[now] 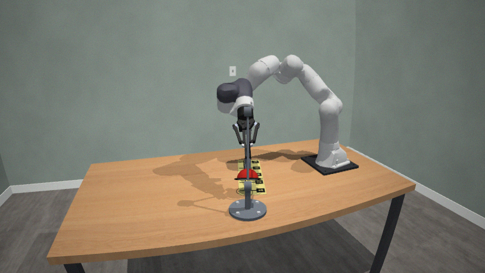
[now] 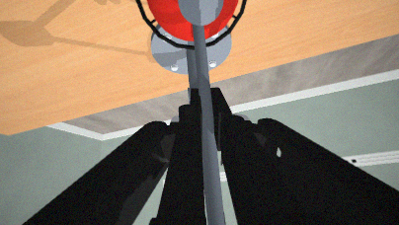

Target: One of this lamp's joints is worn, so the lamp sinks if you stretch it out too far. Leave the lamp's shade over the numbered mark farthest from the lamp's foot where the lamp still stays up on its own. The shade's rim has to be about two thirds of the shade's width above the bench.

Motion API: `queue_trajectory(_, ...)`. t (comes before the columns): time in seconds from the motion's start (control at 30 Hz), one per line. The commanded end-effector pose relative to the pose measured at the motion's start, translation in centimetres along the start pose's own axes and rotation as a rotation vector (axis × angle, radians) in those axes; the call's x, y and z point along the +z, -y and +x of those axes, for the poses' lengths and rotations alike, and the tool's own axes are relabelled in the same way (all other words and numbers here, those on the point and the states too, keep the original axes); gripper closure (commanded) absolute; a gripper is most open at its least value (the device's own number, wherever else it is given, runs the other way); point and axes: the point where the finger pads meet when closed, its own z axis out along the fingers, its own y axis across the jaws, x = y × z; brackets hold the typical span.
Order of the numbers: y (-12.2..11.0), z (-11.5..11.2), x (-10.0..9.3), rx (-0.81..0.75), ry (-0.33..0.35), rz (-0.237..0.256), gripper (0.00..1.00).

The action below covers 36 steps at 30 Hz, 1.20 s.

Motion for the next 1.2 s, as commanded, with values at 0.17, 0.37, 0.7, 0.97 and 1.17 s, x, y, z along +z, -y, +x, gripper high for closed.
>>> queue_trajectory(0.17,1.05,1.38,0.1,-0.083,0.046,0.024,0.9)
queue_trajectory(0.37,1.05,1.38,0.1,-0.083,0.046,0.024,0.9)
queue_trajectory(0.7,1.25,1.55,0.14,-0.083,0.046,0.024,0.9)
queue_trajectory(0.97,1.64,1.89,0.22,-0.083,0.046,0.024,0.9)
queue_trajectory(1.17,1.71,1.9,0.24,-0.078,0.042,0.022,0.0)
